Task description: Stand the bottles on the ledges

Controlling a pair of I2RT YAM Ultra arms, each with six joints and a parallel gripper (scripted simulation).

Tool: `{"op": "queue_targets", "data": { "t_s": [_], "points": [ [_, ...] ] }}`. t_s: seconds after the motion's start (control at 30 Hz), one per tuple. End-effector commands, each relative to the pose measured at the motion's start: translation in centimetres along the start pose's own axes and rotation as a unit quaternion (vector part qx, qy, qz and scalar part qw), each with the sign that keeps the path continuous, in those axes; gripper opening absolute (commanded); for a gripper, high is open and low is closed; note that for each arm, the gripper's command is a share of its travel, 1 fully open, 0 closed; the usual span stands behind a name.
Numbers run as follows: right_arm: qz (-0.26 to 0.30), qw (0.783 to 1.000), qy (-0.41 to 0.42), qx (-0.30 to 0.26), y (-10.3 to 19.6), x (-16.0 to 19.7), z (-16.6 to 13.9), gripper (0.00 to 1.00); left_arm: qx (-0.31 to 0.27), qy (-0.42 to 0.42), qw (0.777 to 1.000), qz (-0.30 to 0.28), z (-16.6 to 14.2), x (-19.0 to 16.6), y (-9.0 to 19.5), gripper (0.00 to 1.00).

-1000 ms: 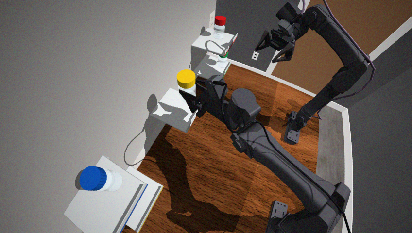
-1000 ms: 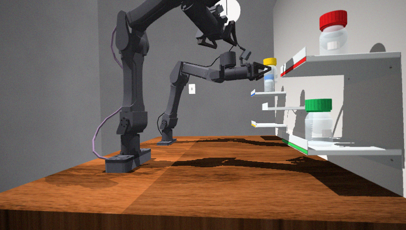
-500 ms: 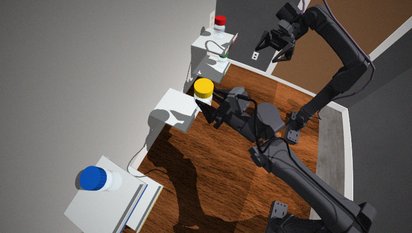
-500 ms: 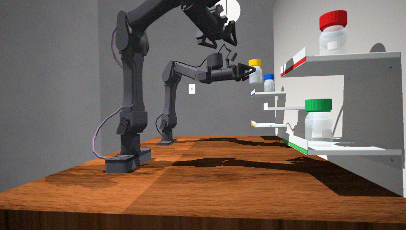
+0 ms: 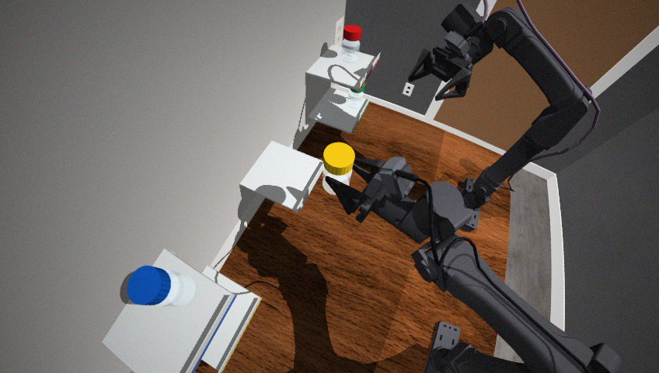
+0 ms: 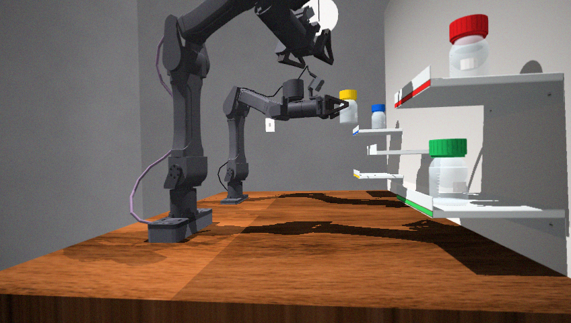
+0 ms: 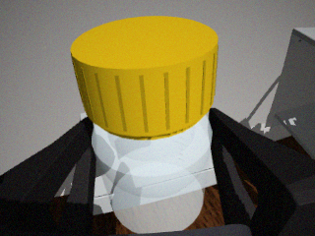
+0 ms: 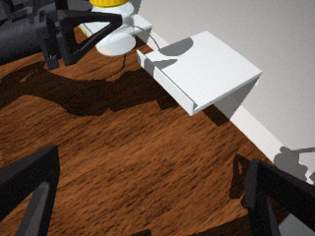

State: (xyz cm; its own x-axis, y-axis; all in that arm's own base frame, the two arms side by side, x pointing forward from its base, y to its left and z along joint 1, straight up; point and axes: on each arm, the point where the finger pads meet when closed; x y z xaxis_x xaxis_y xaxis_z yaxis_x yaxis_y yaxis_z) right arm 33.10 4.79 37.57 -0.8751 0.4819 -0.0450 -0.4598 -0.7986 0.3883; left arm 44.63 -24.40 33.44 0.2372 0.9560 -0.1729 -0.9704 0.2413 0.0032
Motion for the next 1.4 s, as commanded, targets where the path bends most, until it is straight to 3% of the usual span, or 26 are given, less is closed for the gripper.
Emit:
{"op": "queue_targets", "data": {
  "t_s": [0.0, 0.4, 0.57, 0.67, 0.87, 1.07, 1.13, 1.2, 1.37],
  "points": [
    [0.003, 1.000, 0.004, -0.013, 0.3, 0.3, 0.9, 0.88, -0.019, 0.008, 1.000, 0.002, 1.6, -0.1, 0.9, 0.52],
    [0.003, 1.000, 0.004, -0.013, 0.3, 0.3, 0.9, 0.88, -0.015, 0.005, 1.000, 0.012, 1.3, 0.6, 0.8, 0.52],
    [-0.004, 1.000, 0.005, -0.008, 0.4, 0.0, 1.0, 0.88, -0.011, 0.015, 1.000, -0.008, 1.2, 0.3, 0.7, 0.52],
    [-0.013, 1.000, 0.001, 0.027, -1.1, -1.4, -0.1, 0.88, 0.004, 0.032, 0.999, -0.032, 0.5, 1.4, 0.5, 0.52],
    [-0.044, 0.994, -0.001, 0.100, -8.2, -3.6, -0.7, 0.88, -0.003, 0.001, 0.995, -0.101, 2.0, 6.4, 0.9, 0.52],
    [-0.071, 0.991, 0.007, 0.110, -16.0, -2.5, 1.7, 0.88, -0.013, -0.036, 0.991, -0.130, 3.7, 13.0, 2.7, 0.52],
    [-0.071, 0.991, 0.007, 0.110, -16.0, -2.5, 1.7, 0.88, -0.013, -0.036, 0.991, -0.130, 3.7, 13.0, 2.7, 0.52],
    [-0.061, 0.993, 0.017, 0.103, -19.7, 0.0, 3.2, 0.88, -0.027, -0.052, 0.991, -0.124, 5.0, 16.3, 3.8, 0.52],
    [-0.076, 0.994, 0.005, 0.079, -25.9, 3.7, 5.5, 0.88, -0.040, -0.077, 0.990, -0.112, 5.1, 22.6, 5.8, 0.52]
  ]
}}
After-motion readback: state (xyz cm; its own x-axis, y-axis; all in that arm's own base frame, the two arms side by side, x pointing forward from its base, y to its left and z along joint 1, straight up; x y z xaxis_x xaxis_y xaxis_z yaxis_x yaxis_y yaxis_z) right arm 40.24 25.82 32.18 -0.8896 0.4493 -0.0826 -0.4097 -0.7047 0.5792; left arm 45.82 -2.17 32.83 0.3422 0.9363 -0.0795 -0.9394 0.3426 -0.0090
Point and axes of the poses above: on each arm, the point where the finger pads meet when closed, its own y axis back along the fingers, its own x axis across the jaws, z = x × y, and after that the axes turned 10 degrees about y, right-handed
